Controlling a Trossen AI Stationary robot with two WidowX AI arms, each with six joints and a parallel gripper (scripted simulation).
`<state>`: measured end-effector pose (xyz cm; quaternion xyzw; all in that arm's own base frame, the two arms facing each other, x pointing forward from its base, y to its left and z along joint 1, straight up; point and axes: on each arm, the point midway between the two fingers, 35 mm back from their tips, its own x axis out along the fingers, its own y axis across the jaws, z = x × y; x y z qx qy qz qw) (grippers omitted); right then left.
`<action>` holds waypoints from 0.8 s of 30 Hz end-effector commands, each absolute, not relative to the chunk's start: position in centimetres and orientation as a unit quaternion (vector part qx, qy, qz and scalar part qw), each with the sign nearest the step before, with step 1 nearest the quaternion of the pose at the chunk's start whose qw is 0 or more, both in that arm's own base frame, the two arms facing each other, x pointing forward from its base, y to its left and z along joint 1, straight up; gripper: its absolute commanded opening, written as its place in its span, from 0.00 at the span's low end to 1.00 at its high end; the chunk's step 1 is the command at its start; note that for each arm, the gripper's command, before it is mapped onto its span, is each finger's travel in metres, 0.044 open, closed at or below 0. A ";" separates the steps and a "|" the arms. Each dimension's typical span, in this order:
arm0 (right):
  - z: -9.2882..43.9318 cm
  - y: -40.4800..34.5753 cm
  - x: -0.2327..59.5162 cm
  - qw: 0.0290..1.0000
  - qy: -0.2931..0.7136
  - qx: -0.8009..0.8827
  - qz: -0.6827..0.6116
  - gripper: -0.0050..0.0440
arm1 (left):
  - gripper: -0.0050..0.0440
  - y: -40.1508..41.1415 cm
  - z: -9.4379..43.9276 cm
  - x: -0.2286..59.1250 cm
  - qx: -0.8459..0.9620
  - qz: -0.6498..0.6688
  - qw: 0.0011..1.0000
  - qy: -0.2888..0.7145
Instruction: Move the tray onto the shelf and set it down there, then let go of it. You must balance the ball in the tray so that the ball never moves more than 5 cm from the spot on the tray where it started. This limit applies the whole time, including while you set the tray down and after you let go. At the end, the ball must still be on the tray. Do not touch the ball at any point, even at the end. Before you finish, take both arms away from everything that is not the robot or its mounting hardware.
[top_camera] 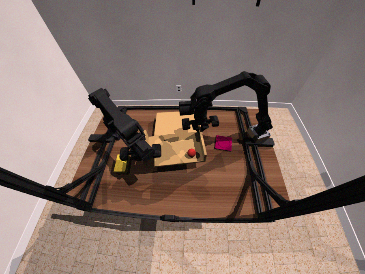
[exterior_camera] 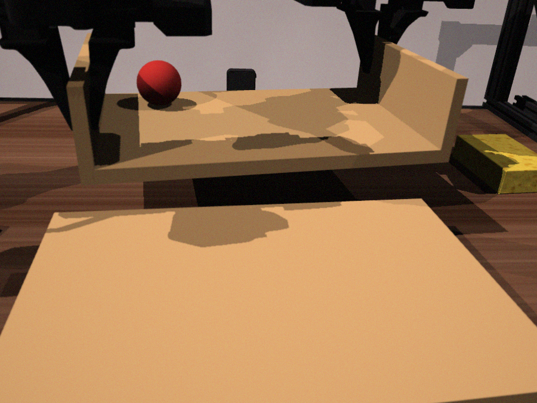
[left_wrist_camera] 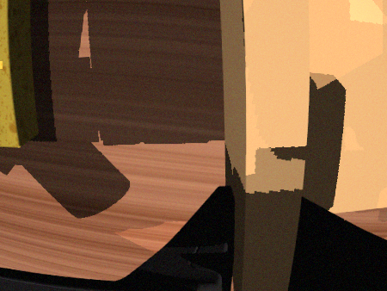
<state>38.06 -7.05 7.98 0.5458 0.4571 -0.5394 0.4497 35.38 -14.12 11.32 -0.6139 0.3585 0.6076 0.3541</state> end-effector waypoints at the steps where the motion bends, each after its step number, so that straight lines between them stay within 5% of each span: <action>1: 8.2 -7.2 38.0 0.451 0.455 0.546 -0.540 0.14 | 0.14 -13.9 11.5 35.2 -0.613 0.607 0.355 0.359; 24: 8.3 -8.1 37.7 0.452 0.454 0.544 -0.543 0.14 | 0.14 -13.0 11.4 34.9 -0.611 0.609 0.357 0.357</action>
